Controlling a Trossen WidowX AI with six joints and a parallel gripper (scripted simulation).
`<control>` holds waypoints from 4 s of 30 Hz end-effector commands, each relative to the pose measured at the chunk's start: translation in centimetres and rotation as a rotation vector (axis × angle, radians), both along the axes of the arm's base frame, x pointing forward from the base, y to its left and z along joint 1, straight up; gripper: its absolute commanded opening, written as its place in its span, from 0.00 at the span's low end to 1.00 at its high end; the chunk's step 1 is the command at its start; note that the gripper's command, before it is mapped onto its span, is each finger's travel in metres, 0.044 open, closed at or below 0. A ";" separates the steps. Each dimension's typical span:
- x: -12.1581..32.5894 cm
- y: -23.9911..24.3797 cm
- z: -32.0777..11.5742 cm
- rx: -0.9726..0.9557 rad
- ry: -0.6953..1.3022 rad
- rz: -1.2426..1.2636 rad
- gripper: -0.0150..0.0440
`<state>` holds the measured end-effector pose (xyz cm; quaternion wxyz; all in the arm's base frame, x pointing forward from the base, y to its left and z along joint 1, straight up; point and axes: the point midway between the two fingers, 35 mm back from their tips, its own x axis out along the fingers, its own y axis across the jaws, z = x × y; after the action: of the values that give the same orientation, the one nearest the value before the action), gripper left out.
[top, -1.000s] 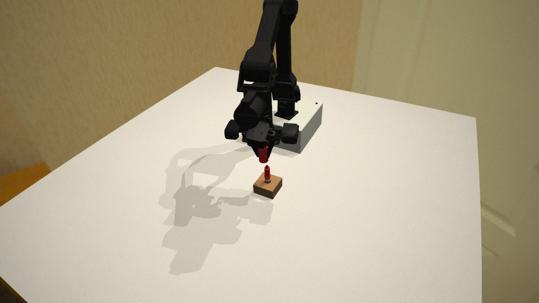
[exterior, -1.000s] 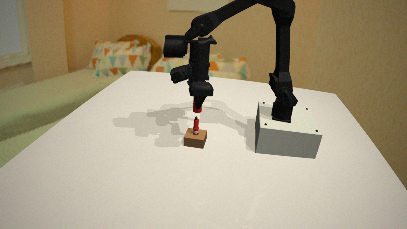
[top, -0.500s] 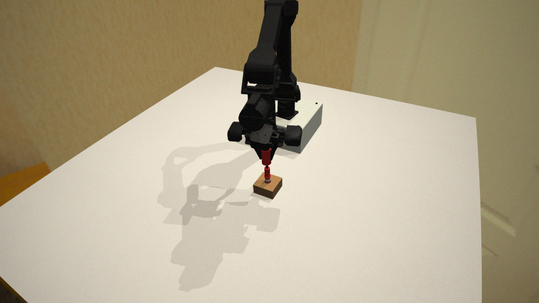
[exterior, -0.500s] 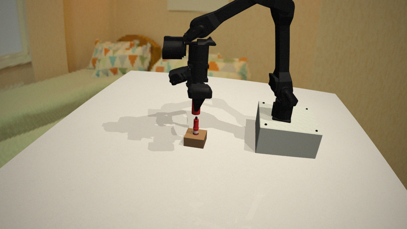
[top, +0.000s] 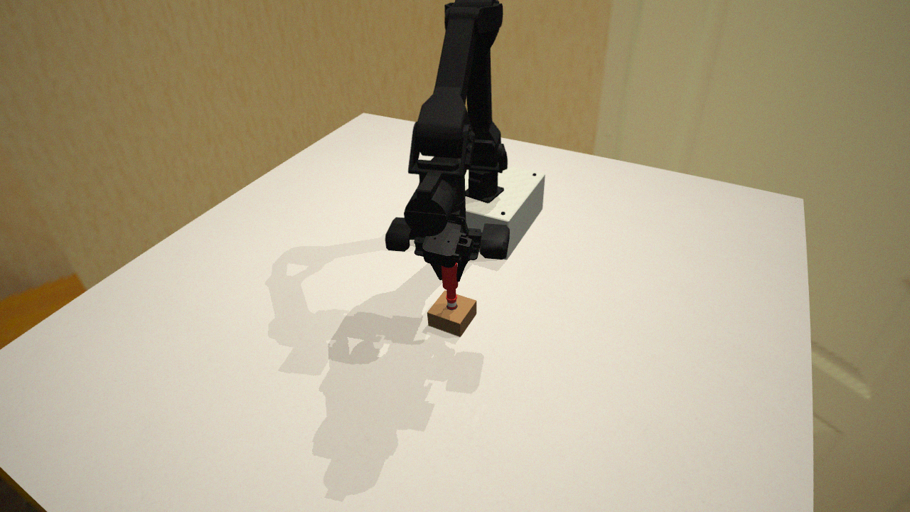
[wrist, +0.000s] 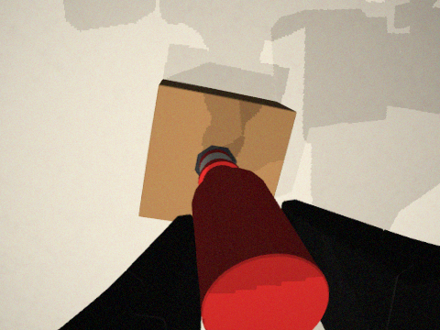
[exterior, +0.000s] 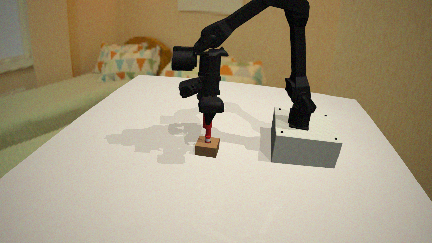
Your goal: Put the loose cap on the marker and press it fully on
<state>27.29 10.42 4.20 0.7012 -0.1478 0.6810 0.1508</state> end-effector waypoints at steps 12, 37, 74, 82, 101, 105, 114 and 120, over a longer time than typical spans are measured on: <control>-0.2 -0.1 -2.7 -0.003 0.008 -0.003 0.25; -0.2 -0.1 -2.9 -0.004 0.007 0.000 0.79; -0.6 -0.4 3.6 0.003 0.010 -0.305 0.25; -0.6 -0.4 3.4 0.003 0.010 -0.305 0.25; -0.6 -0.4 0.8 0.003 0.010 -0.305 0.25; -0.6 -0.4 0.3 0.003 0.010 -0.305 0.25; -0.3 -0.3 0.2 0.010 -0.003 -0.301 0.25; -0.2 -0.3 1.1 0.010 -0.003 -0.301 0.25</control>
<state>26.85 10.06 4.42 0.7146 -0.0416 0.6968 0.0460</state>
